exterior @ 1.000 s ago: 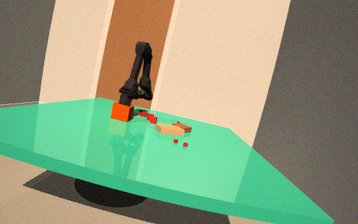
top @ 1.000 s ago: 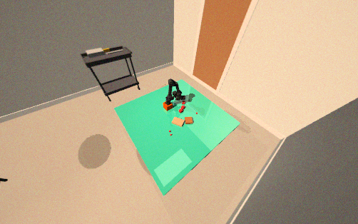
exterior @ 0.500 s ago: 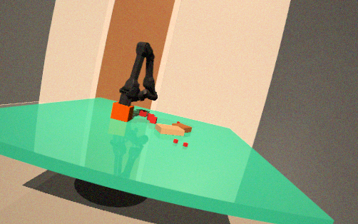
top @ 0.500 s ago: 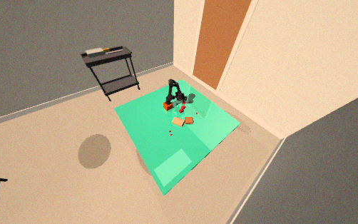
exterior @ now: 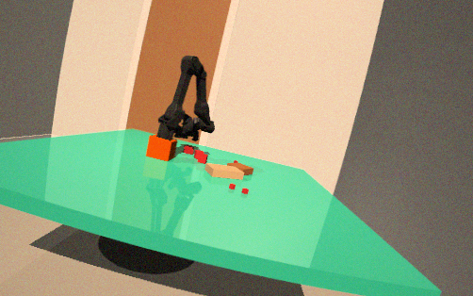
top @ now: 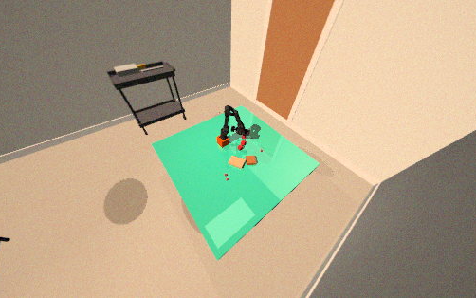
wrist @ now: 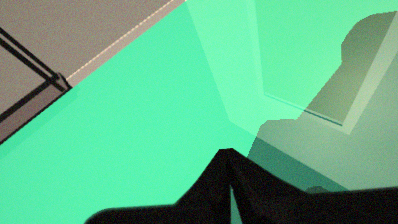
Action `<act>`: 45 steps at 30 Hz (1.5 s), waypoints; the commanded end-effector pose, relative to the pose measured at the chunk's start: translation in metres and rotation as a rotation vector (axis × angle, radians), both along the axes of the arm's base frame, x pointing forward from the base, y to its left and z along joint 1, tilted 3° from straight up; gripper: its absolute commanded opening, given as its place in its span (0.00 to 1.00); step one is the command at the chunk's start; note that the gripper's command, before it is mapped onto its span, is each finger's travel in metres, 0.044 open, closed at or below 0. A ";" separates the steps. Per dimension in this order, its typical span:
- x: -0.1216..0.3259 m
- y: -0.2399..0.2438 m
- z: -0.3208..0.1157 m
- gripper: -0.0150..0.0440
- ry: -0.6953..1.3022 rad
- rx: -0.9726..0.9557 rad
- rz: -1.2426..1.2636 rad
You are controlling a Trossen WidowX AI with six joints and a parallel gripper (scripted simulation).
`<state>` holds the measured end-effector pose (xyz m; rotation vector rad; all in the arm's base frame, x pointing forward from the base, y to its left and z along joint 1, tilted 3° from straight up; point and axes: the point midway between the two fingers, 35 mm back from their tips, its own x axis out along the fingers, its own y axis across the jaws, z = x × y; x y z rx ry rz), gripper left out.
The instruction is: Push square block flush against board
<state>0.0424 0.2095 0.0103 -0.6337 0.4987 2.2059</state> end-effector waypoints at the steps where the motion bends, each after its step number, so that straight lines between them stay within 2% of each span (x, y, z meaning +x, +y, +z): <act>1: 0.014 0.000 -0.002 0.25 0.026 -0.081 -0.093; 25: 0.087 -0.023 -0.010 0.25 0.232 -0.501 -0.703; 45: 0.144 -0.062 -0.011 0.25 0.431 -0.755 -1.269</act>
